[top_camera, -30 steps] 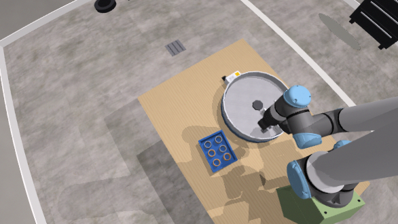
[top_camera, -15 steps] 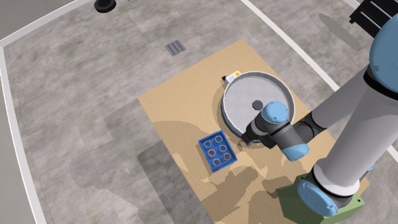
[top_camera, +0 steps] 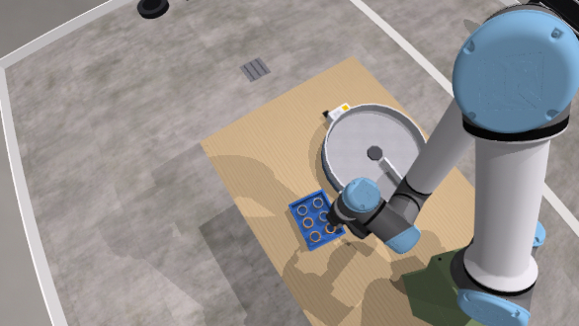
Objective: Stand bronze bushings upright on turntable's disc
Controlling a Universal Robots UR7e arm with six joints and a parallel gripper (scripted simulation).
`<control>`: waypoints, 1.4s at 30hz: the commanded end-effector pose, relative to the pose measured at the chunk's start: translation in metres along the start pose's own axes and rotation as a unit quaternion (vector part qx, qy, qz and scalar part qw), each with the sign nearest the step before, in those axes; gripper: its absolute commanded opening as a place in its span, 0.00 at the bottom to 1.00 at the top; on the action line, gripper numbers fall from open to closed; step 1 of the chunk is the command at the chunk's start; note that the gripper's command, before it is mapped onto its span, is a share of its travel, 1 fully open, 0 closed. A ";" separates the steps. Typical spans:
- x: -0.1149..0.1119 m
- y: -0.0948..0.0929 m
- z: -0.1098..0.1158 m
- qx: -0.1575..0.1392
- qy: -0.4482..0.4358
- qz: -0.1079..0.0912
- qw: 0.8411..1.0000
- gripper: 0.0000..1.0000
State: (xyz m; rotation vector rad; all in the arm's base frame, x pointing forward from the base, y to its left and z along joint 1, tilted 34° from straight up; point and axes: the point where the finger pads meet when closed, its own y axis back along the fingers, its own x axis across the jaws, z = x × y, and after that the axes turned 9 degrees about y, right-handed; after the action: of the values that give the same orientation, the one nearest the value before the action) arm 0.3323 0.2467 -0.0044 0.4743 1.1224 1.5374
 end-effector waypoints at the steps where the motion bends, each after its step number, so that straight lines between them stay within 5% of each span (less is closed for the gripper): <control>1: 0.016 -0.009 0.009 -0.003 -0.009 -0.018 1.000 0.36; 42: 0.027 -0.013 0.010 -0.003 -0.010 -0.019 1.000 0.36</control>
State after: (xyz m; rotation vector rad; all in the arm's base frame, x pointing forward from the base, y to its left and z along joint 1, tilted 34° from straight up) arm 0.3378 0.2737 -0.0190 0.4615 1.1080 1.4995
